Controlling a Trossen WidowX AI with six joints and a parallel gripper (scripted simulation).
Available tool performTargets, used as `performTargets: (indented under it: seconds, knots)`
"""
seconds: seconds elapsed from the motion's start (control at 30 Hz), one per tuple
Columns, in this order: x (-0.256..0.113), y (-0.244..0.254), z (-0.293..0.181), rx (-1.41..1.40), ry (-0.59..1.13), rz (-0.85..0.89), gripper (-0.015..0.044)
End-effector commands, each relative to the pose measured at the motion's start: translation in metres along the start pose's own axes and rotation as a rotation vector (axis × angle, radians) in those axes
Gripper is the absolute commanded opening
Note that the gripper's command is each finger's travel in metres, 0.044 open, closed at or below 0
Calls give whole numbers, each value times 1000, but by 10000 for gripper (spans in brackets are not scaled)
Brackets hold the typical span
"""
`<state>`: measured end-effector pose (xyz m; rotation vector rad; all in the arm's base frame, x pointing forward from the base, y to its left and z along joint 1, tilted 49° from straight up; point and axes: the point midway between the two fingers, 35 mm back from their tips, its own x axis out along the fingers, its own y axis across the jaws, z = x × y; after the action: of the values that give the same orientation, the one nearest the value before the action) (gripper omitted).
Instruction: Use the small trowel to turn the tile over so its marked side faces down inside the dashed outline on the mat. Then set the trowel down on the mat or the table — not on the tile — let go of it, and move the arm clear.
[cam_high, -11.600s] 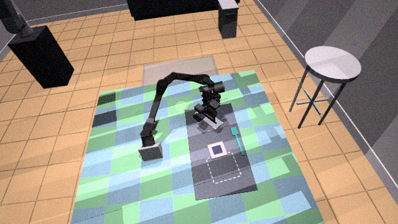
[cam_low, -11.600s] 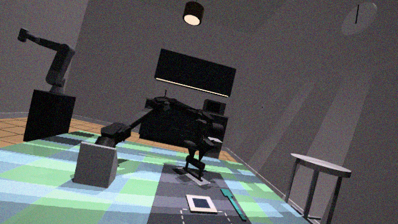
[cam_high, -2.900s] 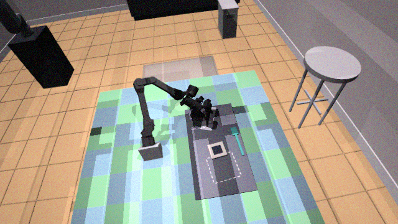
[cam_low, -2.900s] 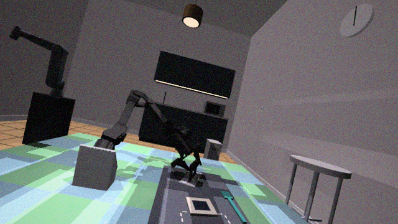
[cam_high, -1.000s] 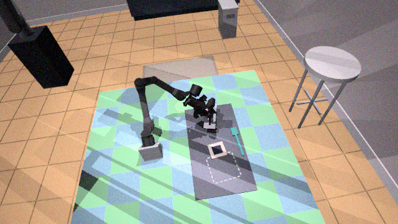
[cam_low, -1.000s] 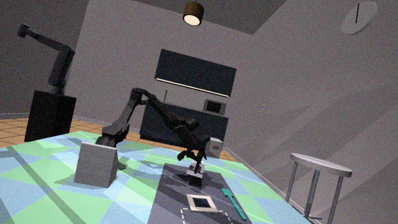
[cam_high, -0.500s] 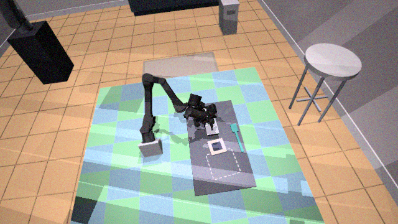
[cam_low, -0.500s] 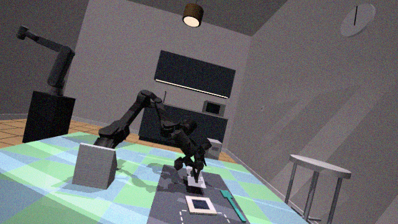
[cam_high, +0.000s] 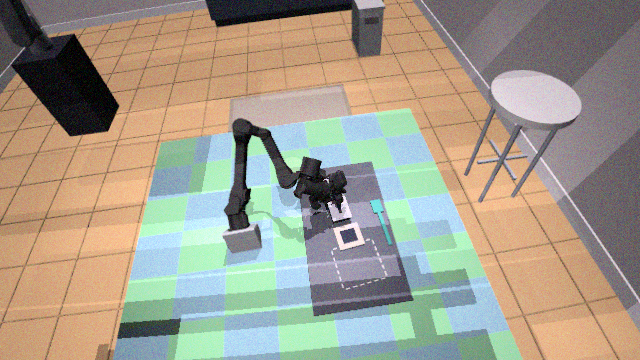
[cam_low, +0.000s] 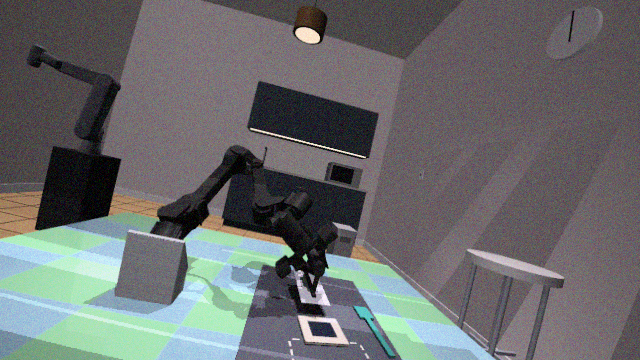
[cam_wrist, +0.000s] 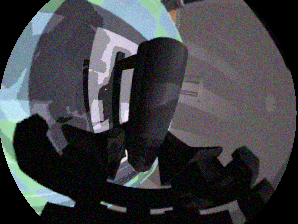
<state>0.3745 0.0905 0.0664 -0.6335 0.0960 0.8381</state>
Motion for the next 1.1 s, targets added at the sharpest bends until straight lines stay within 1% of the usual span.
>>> performTargets:
  seconds: [0.0, 0.67, 1.07]
  knots:
    - [4, 3, -1, 0, 3, -8, 0]
    - [22, 24, -2, 1, 1, -9, 0]
    - [22, 22, -21, 3, 3, -8, 0]
